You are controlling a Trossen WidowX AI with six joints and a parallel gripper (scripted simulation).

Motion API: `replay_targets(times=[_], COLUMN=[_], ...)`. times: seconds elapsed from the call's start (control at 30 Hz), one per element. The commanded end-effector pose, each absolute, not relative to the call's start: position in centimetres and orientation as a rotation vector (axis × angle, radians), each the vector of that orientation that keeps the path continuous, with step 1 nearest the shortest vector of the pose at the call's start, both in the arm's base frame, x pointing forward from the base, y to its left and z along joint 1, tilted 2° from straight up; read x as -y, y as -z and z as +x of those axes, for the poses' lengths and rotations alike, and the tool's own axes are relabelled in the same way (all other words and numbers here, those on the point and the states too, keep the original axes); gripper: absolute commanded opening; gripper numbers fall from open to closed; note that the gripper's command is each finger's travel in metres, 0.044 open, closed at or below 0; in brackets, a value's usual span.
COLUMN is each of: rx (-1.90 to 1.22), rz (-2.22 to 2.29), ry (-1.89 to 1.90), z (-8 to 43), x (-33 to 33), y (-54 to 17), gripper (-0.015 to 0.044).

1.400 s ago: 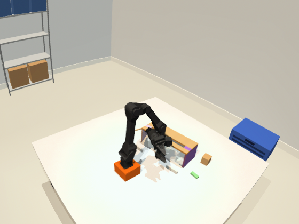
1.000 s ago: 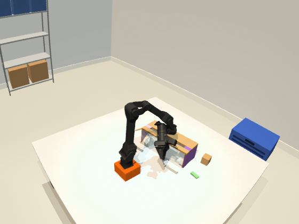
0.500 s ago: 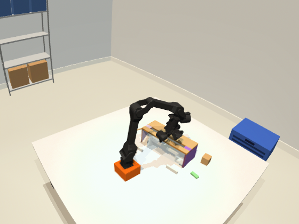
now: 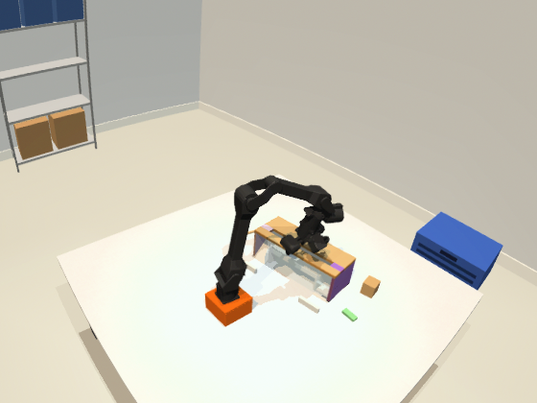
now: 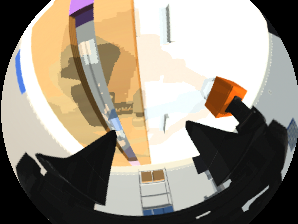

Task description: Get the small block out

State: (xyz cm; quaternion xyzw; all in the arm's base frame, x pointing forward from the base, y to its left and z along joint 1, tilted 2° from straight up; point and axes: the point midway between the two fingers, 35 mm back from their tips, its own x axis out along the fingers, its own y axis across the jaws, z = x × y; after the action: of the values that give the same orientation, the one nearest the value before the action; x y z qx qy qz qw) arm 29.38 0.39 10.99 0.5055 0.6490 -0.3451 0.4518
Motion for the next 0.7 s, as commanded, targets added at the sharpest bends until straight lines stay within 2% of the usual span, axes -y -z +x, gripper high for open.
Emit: replay_targets(times=[0.0, 0.67], rx=[-1.606, -1.606], rz=[1.256, 1.256], ry=[0.852, 0.852], z=[29.5, 29.8], x=[-0.5, -0.6], y=[-10.4, -7.1], gripper=[0.0400, 0.0400])
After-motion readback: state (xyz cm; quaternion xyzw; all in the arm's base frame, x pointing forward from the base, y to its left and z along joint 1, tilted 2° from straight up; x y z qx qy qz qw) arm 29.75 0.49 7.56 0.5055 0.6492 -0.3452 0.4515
